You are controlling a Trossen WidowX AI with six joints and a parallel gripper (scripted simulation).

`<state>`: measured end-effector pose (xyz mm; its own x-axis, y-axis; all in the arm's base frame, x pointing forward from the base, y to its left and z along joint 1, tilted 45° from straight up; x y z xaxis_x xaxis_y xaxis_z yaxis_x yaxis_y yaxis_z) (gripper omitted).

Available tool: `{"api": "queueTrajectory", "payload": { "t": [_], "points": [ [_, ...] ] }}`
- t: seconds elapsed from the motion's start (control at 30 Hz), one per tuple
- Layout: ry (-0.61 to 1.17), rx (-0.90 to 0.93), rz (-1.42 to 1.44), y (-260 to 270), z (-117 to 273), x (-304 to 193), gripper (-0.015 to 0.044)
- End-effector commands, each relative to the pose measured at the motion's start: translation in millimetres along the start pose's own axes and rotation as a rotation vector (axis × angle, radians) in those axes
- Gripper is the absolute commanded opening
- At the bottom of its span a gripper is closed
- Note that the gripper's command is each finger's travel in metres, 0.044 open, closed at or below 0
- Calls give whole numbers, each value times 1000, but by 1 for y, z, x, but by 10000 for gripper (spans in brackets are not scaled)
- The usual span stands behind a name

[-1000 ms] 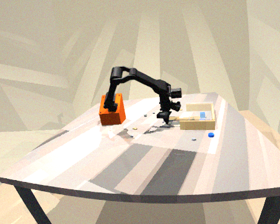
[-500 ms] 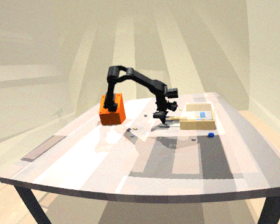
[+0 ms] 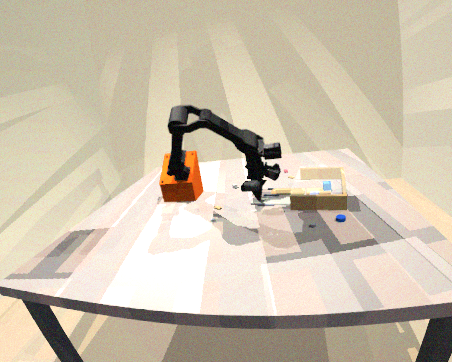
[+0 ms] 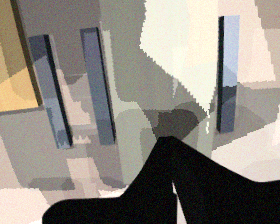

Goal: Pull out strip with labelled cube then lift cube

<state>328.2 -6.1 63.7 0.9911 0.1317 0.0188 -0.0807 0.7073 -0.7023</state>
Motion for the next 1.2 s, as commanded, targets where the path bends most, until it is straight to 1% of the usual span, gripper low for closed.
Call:
{"api": "queueTrajectory", "payload": {
  "t": [0.0, 1.17],
  "points": [
    [17, -2, 5, 2, -4, -9, 0],
    [20, -1, 8, 12, -4, -62, 0]
  ]
}}
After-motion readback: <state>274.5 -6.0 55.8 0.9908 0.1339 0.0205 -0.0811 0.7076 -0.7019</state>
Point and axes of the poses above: the point midway between the two fingers, 35 mm back from their tips, its own z axis back along the fingers, its own y axis across the jaws, x = y × z, the point moved 9 cm from there along z, back along the fingers, and after that the axes turned 11 degrees about z, right-handed, at the moved point
